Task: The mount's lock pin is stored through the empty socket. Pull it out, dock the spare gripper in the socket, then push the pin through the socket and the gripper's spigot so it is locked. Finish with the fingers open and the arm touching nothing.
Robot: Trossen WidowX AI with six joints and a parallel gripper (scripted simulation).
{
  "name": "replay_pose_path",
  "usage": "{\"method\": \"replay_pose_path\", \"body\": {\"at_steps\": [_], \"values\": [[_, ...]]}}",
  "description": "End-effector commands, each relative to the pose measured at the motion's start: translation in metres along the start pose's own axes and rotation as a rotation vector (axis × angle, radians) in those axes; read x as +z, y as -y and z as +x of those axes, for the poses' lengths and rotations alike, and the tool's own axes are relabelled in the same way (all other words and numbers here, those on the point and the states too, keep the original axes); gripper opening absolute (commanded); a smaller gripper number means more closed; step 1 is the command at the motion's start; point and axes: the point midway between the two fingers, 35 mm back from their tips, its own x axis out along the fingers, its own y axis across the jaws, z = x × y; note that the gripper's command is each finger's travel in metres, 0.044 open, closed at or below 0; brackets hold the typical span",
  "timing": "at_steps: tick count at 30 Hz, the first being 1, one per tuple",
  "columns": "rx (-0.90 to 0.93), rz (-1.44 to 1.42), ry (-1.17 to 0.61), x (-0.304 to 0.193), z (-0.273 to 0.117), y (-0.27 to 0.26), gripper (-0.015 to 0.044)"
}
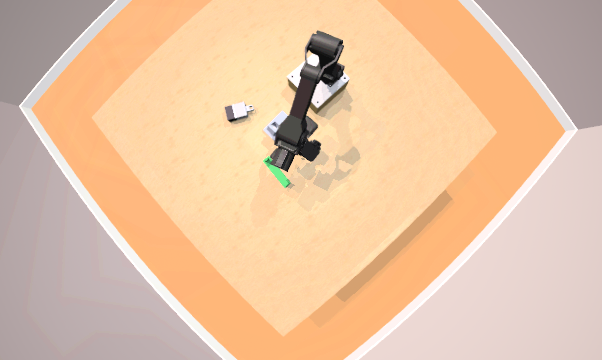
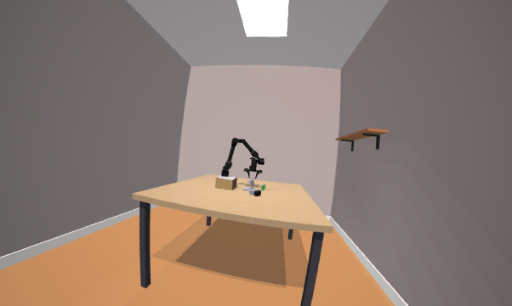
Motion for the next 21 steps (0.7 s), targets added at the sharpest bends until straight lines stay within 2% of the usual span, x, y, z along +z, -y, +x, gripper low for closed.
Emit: {"method": "replay_pose_path", "body": {"at_steps": [1, 21], "values": [[-0.012, -0.004, 0.007, 0.001, 0.004, 0.002, 0.0300], [-0.012, -0.004, 0.007, 0.000, 0.036, 0.003, 0.0300]]}}
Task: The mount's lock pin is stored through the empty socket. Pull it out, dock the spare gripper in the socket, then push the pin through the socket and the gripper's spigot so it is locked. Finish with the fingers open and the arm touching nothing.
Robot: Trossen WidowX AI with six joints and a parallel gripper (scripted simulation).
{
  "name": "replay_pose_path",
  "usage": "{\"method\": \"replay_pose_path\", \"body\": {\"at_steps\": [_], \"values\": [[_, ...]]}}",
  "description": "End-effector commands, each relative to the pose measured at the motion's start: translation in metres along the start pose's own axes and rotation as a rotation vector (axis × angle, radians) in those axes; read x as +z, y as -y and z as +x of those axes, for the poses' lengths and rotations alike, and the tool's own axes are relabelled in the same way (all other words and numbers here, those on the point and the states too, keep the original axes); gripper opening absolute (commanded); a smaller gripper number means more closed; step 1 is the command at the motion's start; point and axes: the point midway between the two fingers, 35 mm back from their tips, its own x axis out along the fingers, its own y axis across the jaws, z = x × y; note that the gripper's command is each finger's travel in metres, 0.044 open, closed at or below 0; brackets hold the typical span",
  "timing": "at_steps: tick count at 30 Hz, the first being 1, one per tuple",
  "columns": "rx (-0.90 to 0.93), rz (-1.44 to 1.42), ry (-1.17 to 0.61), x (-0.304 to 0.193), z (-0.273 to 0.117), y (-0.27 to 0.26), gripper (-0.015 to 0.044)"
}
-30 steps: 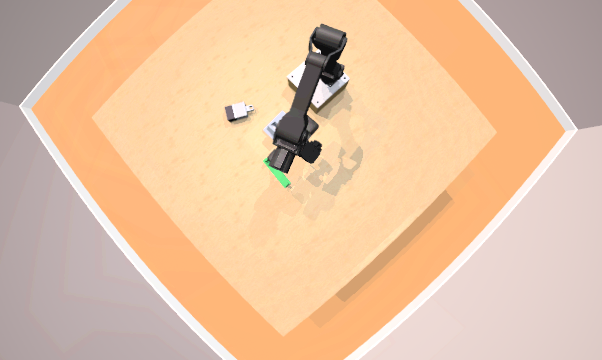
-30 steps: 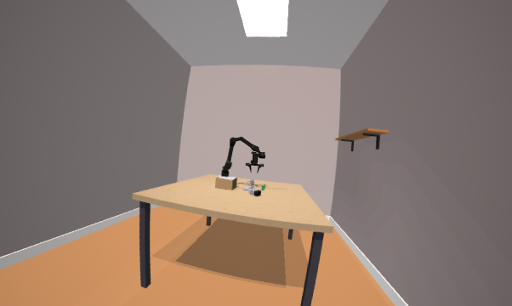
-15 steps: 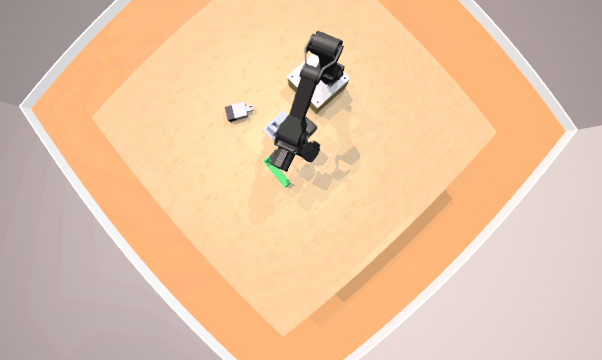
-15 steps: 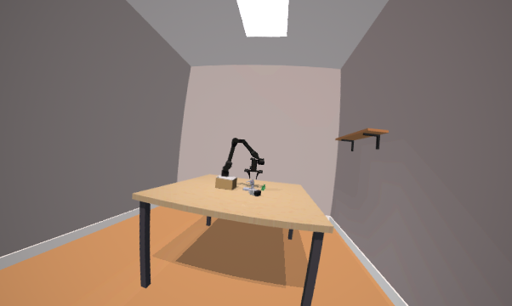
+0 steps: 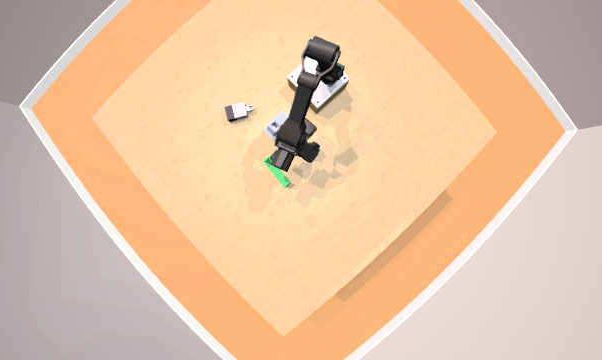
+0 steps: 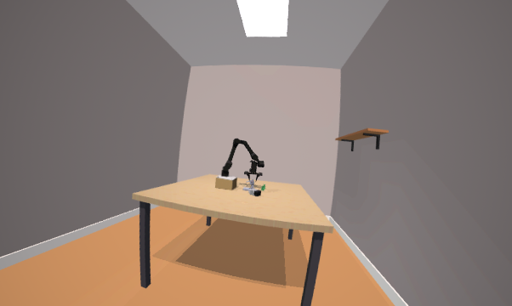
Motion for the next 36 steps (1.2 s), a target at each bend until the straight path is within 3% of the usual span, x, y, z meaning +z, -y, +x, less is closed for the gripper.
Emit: {"method": "replay_pose_path", "body": {"at_steps": [1, 20, 31, 36], "values": [[0.006, -0.005, 0.002, 0.000, 0.007, -0.002, 0.0300], [0.007, -0.005, 0.002, -0.001, 0.030, -0.004, 0.0300], [0.007, -0.005, 0.002, -0.001, 0.030, -0.004, 0.0011], [0.007, -0.005, 0.002, -0.001, 0.030, -0.004, 0.0000]]}}
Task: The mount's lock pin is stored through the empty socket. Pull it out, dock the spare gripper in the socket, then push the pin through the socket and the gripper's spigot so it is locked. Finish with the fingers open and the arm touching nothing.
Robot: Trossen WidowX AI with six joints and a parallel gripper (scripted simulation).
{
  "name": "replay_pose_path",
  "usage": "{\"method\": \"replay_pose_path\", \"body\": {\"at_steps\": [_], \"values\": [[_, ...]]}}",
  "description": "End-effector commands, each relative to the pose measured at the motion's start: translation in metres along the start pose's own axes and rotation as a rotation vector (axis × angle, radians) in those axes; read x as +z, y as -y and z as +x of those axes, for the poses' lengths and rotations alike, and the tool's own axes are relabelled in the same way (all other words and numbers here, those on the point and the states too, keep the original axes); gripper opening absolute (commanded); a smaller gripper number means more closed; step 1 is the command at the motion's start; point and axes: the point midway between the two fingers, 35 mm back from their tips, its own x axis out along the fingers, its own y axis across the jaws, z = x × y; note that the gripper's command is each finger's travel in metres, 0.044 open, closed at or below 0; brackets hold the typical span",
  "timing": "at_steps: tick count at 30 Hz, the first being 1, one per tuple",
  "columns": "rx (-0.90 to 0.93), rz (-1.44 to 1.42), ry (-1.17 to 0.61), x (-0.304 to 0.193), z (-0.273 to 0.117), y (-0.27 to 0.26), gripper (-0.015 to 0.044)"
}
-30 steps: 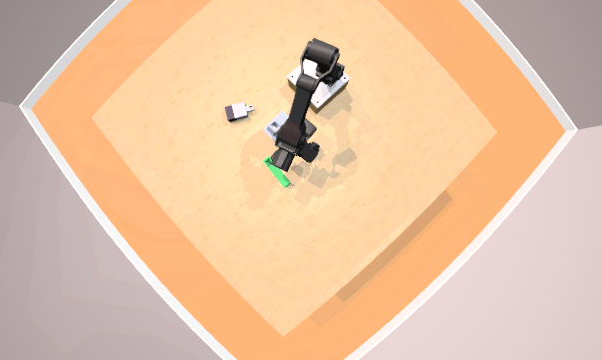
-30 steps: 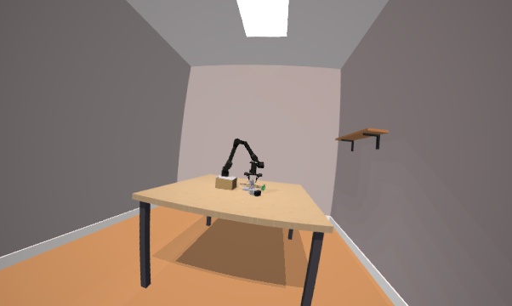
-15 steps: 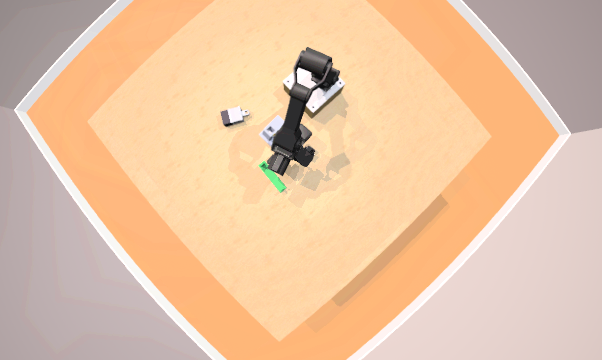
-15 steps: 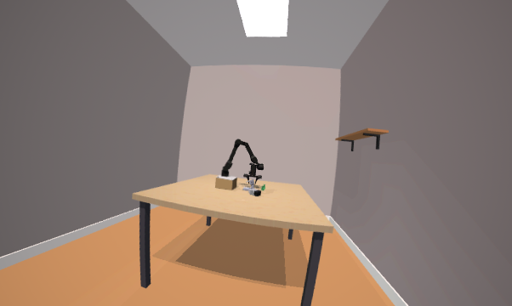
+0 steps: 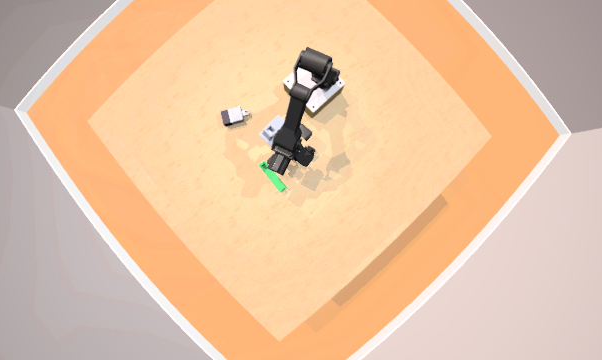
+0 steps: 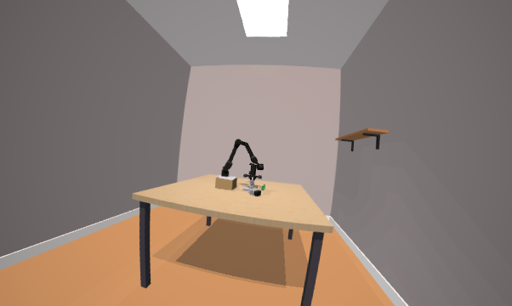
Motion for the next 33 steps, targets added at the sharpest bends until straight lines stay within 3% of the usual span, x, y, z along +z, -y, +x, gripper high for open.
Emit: {"method": "replay_pose_path", "body": {"at_steps": [1, 19, 33], "values": [[0.000, -0.004, 0.003, 0.000, 0.000, 0.000, 0.0000], [-0.004, 0.075, 0.199, 0.008, -0.012, 0.005, 0.0000], [-0.007, 0.079, 0.221, 0.017, -0.018, 0.009, 0.0000]]}}
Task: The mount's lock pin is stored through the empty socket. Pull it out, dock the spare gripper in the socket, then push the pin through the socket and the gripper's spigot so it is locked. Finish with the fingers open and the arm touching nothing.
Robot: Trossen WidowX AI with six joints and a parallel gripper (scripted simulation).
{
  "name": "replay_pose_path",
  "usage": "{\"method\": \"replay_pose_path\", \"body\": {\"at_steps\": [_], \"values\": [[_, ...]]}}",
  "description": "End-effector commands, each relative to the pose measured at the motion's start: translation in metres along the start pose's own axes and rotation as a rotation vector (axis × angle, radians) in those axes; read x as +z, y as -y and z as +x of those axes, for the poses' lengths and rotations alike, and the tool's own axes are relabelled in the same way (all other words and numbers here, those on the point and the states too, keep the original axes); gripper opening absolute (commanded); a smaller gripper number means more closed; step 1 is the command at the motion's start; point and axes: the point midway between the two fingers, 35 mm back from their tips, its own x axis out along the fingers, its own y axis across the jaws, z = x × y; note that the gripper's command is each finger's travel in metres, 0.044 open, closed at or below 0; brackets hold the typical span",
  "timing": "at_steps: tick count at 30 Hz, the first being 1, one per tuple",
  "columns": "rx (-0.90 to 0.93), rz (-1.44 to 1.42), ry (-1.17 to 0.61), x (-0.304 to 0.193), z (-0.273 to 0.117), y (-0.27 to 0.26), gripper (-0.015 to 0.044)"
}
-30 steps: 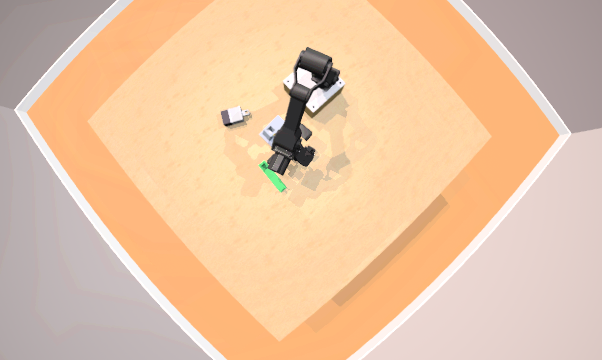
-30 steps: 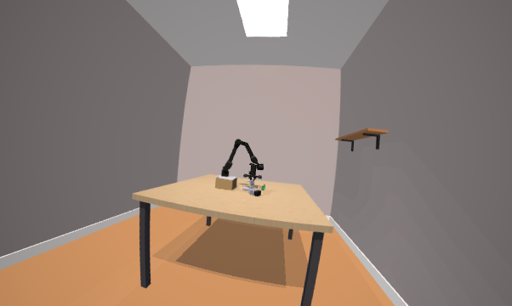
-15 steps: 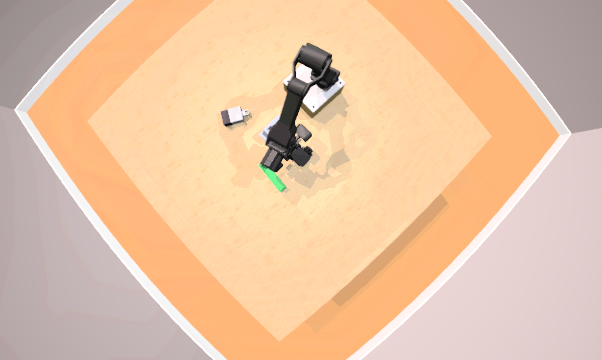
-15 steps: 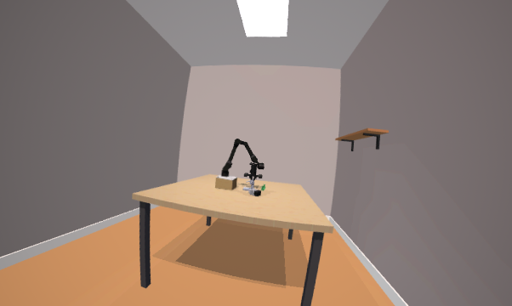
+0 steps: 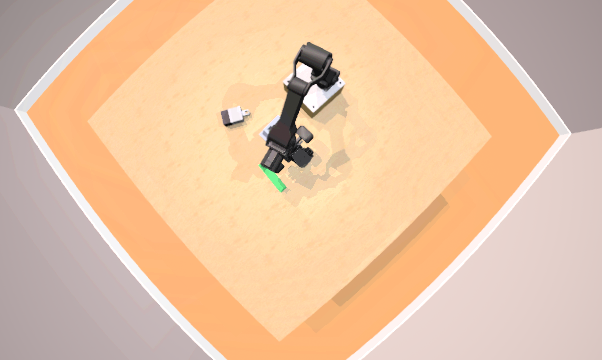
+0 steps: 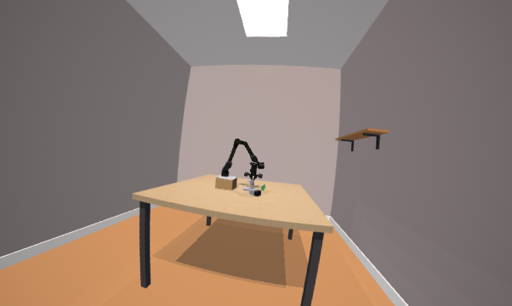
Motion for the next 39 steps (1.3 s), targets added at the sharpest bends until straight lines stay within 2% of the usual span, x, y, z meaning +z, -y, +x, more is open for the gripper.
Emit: {"method": "replay_pose_path", "body": {"at_steps": [1, 39], "values": [[-0.003, 0.004, 0.007, 0.004, -0.002, 0.003, 0.0000], [0.007, 0.004, 0.002, 0.037, 0.004, 0.003, 0.0000]]}}
